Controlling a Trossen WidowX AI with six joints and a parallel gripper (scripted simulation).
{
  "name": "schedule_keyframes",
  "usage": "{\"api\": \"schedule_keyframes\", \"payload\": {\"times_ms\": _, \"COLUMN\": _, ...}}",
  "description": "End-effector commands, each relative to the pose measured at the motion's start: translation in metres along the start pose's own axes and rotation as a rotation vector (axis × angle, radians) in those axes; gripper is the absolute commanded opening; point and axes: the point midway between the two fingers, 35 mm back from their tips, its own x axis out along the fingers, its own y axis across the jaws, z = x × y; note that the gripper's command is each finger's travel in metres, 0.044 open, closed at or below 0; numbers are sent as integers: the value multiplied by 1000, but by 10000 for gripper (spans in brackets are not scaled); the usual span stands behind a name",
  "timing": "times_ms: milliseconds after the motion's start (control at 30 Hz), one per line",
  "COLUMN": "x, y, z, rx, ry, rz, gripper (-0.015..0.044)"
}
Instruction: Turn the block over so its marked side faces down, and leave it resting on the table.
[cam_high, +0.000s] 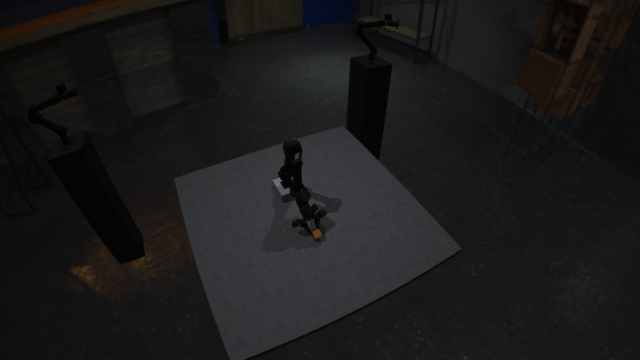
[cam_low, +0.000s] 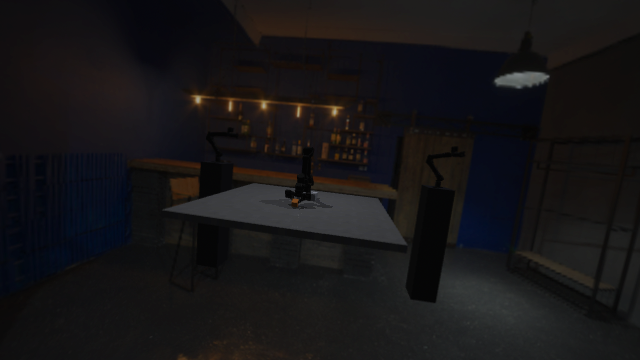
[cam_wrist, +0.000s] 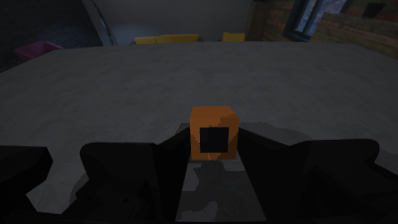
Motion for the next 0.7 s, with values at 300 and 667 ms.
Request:
{"api": "schedule_keyframes", "payload": {"times_ms": 300, "x": -1, "y": 1, "z": -1, "rx": 6, "ry": 0, "rz": 4, "gripper": 236}}
{"api": "schedule_keyframes", "payload": {"times_ms": 667, "x": -1, "y": 1, "z": -1, "rx": 6, "ry": 0, "rz": 4, "gripper": 440}}
